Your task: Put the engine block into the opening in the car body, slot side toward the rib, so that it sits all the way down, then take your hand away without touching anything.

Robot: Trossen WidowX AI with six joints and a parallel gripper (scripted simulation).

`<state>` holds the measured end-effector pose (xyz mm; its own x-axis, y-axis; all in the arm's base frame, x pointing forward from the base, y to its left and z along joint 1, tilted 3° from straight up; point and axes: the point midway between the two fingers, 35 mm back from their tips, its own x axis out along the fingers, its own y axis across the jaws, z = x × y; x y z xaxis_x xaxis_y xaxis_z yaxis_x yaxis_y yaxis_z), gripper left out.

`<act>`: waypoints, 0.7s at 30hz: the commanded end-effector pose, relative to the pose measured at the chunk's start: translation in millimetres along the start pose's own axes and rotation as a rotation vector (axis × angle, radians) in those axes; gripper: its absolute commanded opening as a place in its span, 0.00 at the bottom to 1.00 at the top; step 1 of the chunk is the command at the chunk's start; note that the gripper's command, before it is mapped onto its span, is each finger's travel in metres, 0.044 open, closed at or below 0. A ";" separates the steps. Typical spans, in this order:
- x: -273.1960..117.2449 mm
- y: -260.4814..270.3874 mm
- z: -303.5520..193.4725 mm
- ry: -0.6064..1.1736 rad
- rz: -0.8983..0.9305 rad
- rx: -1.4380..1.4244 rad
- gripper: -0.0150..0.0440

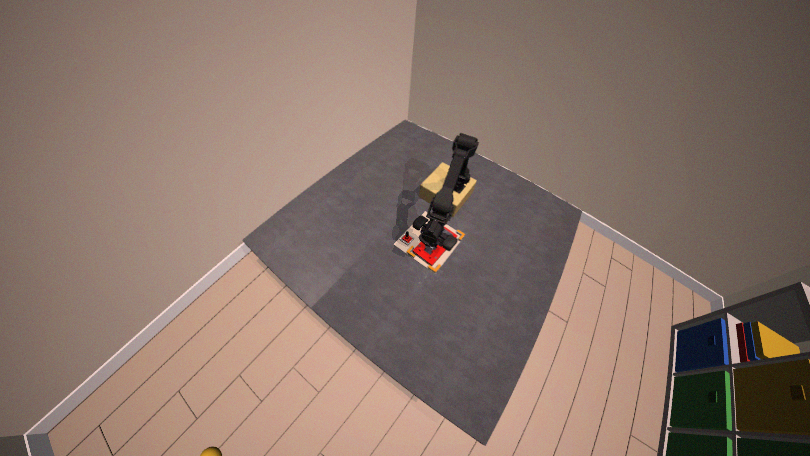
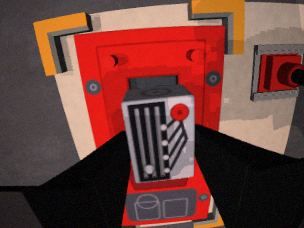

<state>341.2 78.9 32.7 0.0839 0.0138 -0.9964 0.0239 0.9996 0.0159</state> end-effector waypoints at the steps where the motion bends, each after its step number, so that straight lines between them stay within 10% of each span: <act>1: 0.1 -0.6 0.8 -0.002 -0.003 -0.023 0.52; 21: 1.7 -0.7 1.1 -0.002 -0.003 0.084 0.52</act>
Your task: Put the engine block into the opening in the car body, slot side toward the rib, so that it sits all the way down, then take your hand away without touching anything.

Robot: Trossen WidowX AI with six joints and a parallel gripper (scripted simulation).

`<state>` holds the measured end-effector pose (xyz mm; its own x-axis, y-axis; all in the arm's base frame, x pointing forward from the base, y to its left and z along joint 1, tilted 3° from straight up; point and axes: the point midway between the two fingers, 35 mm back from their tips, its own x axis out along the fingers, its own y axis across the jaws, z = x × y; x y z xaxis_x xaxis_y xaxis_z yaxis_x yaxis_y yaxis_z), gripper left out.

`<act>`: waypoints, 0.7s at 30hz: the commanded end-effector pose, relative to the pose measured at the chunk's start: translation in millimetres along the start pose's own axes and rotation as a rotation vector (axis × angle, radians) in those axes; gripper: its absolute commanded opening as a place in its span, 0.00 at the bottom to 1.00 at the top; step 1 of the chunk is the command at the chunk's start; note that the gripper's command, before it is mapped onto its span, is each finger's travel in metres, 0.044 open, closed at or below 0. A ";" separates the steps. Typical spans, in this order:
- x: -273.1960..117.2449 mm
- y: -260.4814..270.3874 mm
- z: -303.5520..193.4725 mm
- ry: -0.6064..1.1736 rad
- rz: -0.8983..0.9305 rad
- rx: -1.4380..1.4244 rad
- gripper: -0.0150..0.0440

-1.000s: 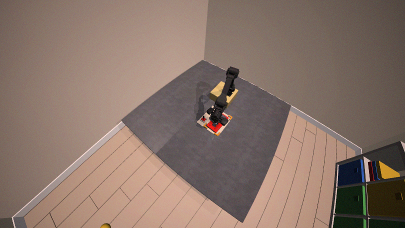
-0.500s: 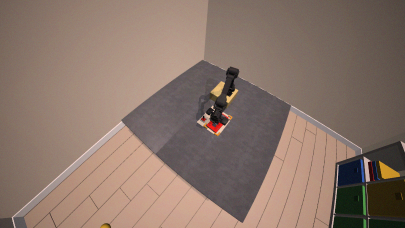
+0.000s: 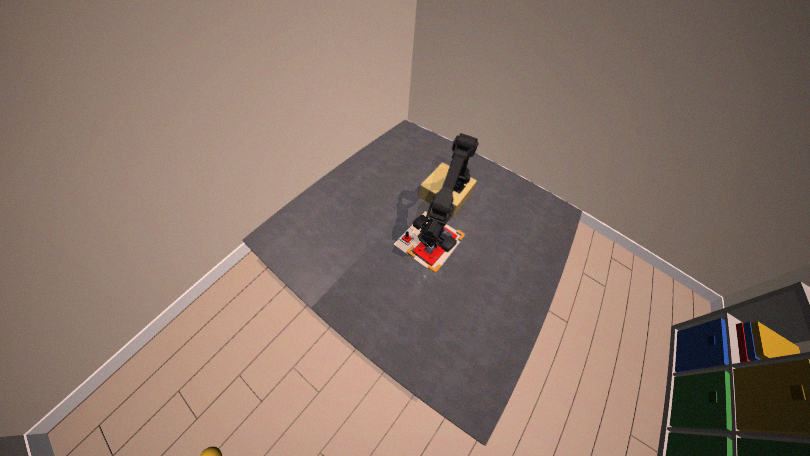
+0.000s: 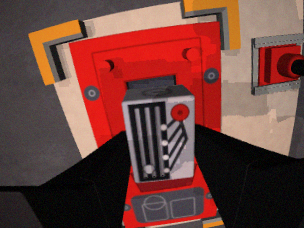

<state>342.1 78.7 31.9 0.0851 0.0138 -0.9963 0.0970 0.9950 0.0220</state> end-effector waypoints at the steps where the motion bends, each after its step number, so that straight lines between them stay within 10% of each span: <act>1: 1.2 -0.5 0.4 -0.001 -0.003 -0.002 0.52; 21: 6.2 -0.5 0.6 -0.001 -0.003 -0.046 0.52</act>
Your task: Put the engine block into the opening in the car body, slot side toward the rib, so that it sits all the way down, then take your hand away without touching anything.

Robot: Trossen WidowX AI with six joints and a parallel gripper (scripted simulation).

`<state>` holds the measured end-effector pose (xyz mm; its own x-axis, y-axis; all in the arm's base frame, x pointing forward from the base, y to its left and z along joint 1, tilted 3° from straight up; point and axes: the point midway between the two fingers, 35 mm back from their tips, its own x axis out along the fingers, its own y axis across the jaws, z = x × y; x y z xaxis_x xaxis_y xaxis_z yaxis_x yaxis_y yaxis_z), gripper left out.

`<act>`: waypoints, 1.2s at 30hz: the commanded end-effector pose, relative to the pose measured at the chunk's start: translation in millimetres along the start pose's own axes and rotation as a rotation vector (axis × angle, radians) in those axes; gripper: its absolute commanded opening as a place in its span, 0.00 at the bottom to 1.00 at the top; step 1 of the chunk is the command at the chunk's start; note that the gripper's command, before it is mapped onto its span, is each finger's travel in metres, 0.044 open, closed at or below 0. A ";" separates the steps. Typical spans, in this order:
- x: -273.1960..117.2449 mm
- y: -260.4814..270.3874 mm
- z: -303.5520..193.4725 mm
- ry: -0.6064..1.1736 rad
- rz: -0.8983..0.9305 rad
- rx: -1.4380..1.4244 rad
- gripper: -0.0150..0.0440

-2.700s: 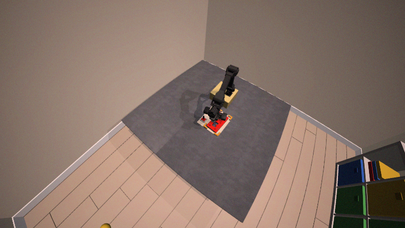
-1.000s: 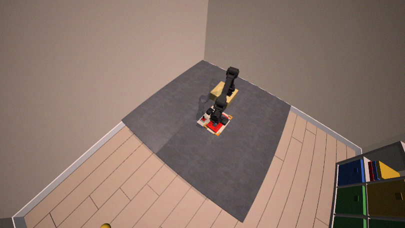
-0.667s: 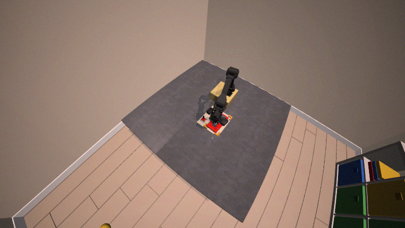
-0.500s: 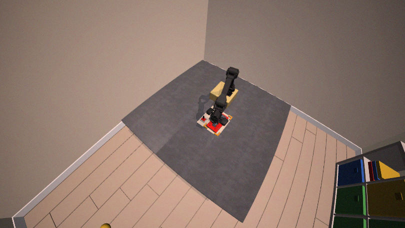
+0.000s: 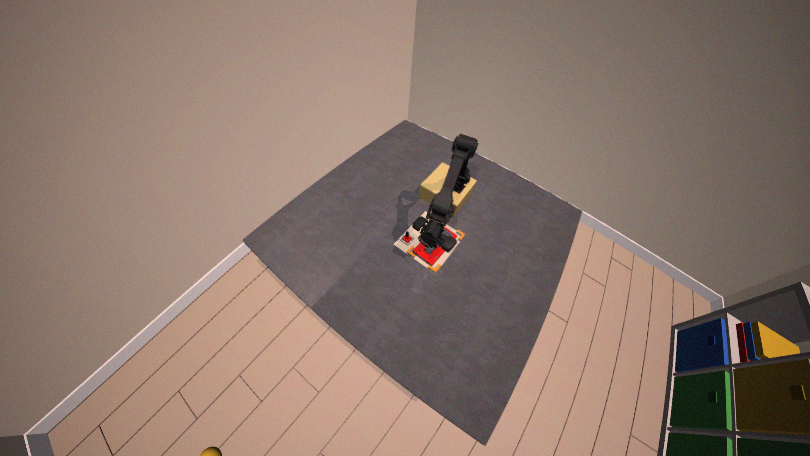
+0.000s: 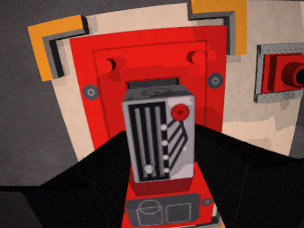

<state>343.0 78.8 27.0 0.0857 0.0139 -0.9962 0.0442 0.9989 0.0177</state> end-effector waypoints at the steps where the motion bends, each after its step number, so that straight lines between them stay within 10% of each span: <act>1: 1.4 -0.6 0.0 -0.001 -0.003 0.006 0.52; 36: 10.2 -0.6 0.1 -0.001 -0.003 -0.003 0.52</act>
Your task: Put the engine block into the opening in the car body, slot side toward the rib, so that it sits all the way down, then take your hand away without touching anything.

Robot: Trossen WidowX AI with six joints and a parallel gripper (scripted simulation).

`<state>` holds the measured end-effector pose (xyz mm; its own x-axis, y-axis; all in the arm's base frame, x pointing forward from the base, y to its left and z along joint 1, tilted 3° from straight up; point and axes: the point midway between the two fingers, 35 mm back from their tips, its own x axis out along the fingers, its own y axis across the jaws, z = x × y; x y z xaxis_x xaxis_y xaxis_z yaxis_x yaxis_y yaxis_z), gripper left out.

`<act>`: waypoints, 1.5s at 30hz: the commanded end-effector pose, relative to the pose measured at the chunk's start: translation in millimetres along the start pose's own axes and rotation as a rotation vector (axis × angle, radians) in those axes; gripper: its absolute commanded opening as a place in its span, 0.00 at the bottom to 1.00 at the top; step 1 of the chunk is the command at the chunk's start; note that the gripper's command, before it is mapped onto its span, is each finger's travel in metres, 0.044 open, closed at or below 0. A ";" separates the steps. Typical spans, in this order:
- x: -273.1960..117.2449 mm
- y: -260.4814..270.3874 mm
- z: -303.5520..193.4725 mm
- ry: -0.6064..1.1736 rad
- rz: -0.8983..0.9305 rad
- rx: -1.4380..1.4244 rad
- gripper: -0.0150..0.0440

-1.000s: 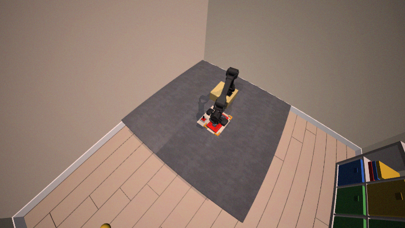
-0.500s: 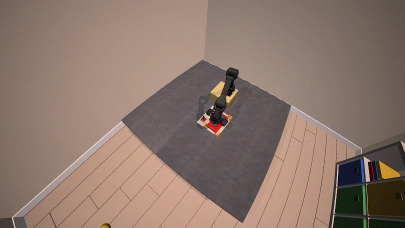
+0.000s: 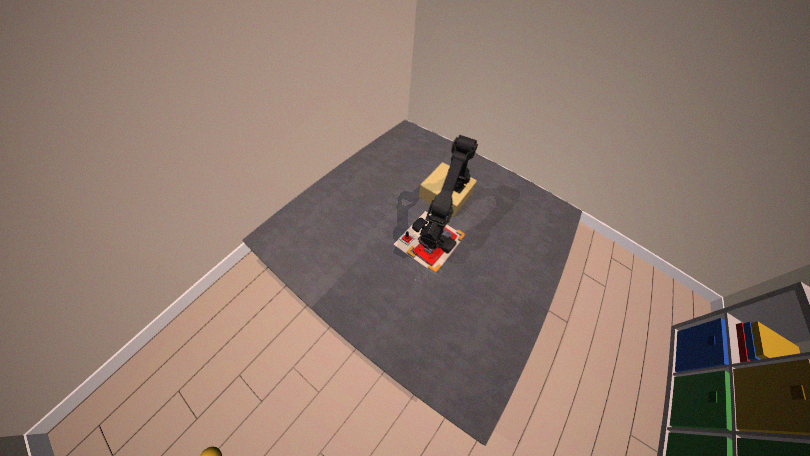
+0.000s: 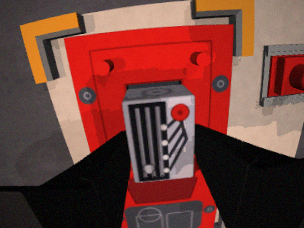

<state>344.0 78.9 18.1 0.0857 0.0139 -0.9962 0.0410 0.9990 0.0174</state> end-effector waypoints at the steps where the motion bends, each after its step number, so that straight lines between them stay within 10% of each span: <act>1: 1.4 -0.6 0.0 -0.001 -0.003 0.001 0.52; 37: 10.5 -0.5 -0.1 -0.001 -0.003 0.003 0.52; 45: 9.3 0.0 -0.1 0.000 0.000 0.002 0.88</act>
<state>344.6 79.2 8.7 0.0853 0.0148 -0.9962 0.0428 0.9989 0.0185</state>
